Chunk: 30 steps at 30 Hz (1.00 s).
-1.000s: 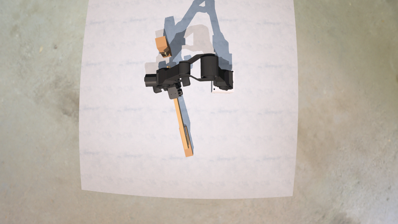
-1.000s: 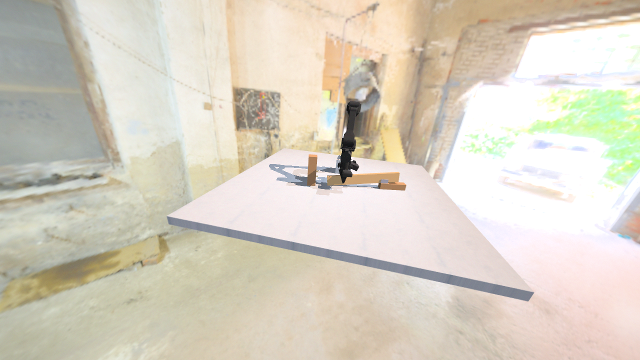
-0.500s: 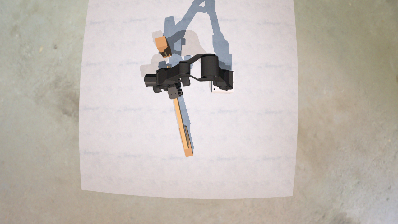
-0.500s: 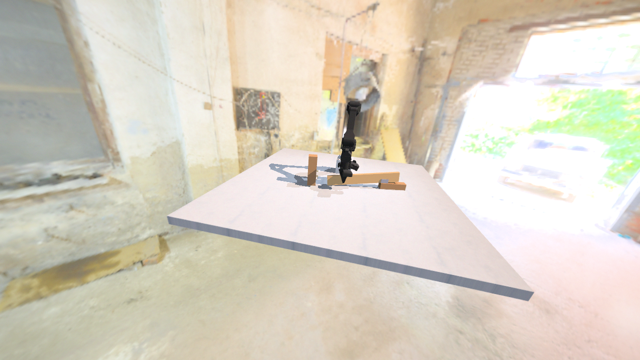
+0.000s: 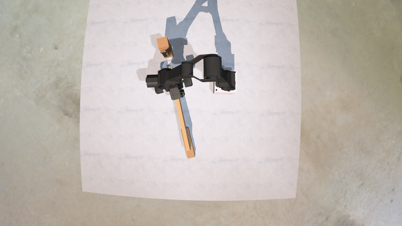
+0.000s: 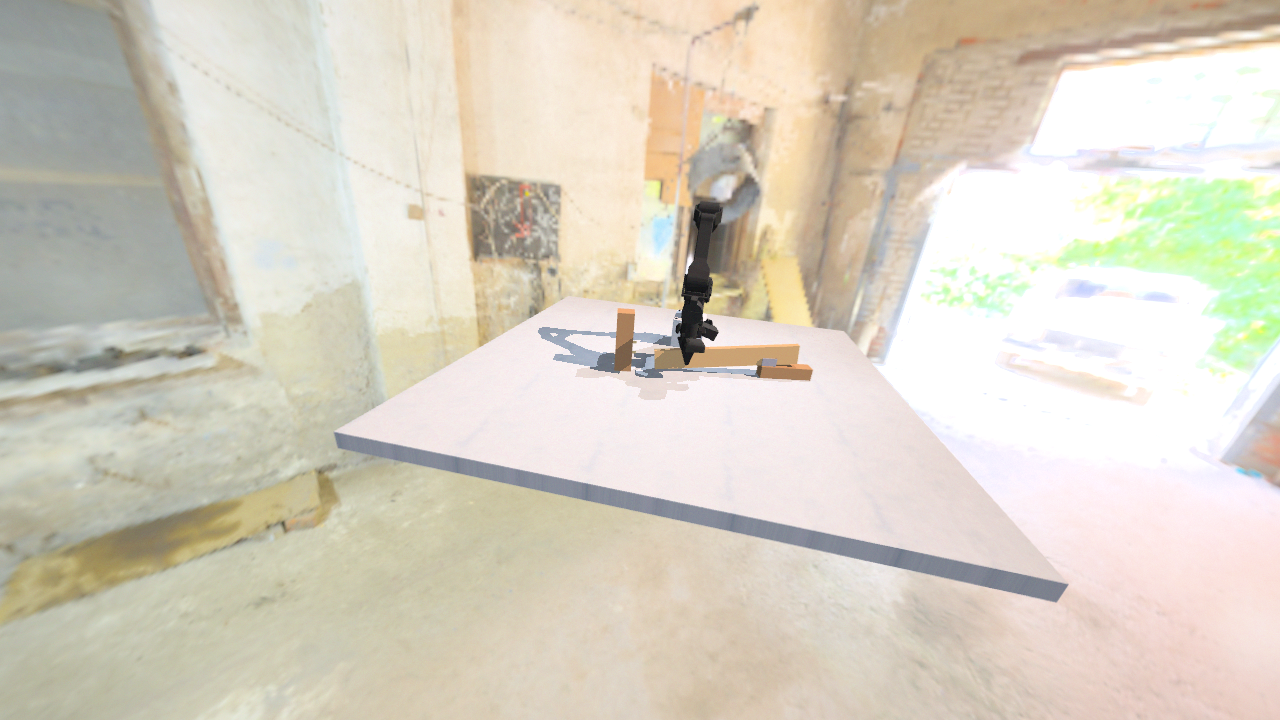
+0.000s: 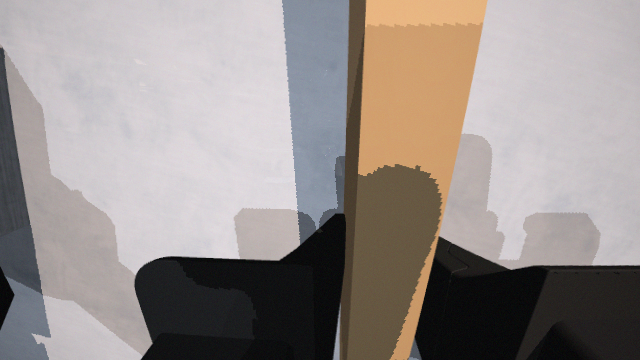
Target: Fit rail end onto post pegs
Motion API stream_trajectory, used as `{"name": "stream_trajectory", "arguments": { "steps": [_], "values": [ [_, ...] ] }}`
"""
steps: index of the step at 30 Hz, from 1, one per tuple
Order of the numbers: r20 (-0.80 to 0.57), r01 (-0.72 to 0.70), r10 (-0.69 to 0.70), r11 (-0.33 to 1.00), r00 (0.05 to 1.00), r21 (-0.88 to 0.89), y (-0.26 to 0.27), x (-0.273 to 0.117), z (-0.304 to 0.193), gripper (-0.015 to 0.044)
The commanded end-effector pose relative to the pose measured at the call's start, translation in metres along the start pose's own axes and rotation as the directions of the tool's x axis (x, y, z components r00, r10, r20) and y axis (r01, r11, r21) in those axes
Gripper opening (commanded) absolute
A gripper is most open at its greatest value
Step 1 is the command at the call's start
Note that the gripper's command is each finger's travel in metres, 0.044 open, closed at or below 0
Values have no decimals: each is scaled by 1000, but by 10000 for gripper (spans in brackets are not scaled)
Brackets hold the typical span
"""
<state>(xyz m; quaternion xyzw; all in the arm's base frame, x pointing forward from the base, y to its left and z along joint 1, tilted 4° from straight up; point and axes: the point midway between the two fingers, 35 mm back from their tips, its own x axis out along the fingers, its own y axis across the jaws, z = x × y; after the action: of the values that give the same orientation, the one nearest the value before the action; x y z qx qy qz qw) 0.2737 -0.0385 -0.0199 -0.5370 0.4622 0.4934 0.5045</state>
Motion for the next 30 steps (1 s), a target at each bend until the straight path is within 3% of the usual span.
{"name": "stream_trajectory", "arguments": {
  "steps": [1,30],
  "values": [
    [2,4,-4,1000,1000,0,-2,-4,0,0],
    [2,5,-5,1000,1000,0,-4,-19,0,0]
  ]
}}
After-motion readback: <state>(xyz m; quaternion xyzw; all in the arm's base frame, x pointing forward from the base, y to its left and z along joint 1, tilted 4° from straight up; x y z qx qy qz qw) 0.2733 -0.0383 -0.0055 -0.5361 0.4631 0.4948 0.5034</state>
